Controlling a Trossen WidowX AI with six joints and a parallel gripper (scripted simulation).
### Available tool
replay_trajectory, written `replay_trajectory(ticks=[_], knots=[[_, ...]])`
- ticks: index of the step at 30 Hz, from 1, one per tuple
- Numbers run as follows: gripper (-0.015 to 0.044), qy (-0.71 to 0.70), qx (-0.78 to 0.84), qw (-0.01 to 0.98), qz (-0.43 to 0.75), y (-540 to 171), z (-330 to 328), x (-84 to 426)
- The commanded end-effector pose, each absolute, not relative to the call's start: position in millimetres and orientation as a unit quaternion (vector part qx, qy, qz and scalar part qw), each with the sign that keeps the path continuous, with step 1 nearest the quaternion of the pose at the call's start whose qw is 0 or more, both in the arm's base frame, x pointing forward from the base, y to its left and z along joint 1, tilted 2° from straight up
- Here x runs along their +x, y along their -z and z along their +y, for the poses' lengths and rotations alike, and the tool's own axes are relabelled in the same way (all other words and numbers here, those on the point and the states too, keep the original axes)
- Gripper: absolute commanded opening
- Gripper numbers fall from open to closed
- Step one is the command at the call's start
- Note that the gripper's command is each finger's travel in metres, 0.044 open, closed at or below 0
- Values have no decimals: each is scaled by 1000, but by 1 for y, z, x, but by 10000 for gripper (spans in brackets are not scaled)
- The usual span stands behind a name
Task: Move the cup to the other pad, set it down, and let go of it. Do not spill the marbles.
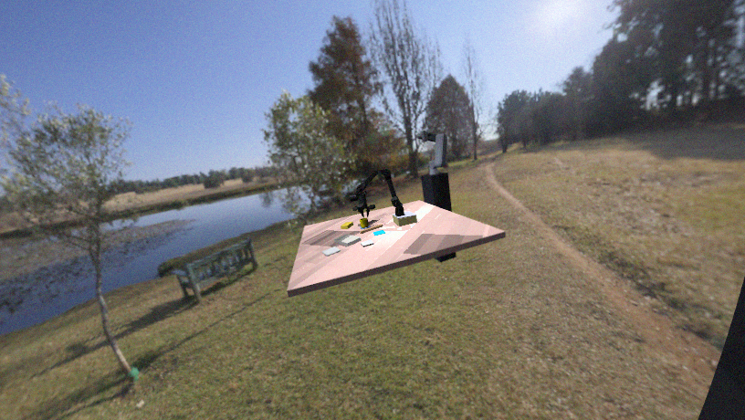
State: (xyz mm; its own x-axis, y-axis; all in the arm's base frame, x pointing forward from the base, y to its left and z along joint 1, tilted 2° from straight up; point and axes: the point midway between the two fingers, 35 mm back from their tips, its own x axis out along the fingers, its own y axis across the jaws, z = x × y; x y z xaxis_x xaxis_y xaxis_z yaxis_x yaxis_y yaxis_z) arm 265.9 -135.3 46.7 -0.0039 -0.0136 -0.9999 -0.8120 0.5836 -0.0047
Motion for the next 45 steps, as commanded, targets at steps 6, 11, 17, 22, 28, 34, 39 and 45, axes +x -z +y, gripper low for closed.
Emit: replay_trajectory(ticks=[6,11,17,22,28,34,39,45], knots=[[167,-323,-324,622,636,-29,-135,263],[167,-323,-323,621,636,-20,-134,262],[167,-323,-323,621,636,-11,-134,261],[167,-324,-323,621,636,-3,-133,260],[167,-324,-323,621,636,5,-133,259],[167,-324,-323,621,636,6,-133,259],[153,-322,-323,624,635,4,-133,260],[113,-322,-323,624,635,4,-133,260]])
